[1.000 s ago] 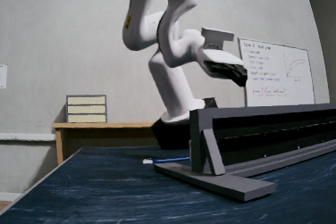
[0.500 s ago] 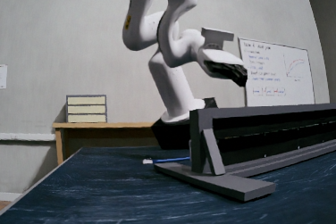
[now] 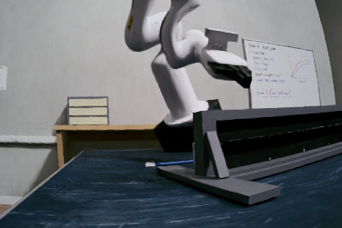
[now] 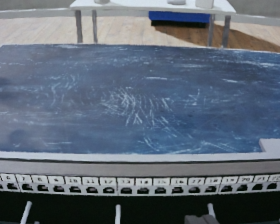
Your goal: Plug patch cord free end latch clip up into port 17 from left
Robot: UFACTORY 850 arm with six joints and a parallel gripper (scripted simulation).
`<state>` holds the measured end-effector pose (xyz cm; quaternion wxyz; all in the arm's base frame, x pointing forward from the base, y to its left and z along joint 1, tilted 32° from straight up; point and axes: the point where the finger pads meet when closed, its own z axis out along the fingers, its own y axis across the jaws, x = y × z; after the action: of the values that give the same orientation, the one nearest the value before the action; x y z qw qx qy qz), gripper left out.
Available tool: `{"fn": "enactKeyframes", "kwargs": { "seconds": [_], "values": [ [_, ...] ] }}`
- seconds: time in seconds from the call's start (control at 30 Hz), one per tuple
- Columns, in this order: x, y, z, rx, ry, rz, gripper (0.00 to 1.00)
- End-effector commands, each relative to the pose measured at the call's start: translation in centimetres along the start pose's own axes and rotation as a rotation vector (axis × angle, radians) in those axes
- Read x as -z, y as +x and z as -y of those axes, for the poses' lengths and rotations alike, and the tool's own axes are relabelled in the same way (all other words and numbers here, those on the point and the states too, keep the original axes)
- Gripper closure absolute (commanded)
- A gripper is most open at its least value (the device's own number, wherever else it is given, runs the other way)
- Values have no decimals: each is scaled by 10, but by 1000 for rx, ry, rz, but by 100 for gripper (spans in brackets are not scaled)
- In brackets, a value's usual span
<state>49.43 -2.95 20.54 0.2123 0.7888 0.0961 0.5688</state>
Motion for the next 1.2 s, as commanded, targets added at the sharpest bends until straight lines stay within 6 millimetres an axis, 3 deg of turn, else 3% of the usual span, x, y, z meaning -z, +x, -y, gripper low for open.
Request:
{"fn": "enactKeyframes", "kwargs": {
  "seconds": [0.0,0.47,1.17],
  "values": [
    [0,0,0,0,0,-1,100],
    [2,0,0,0,0,-1,100],
    [39,0,0,0,0,-1,100]
  ]
}}
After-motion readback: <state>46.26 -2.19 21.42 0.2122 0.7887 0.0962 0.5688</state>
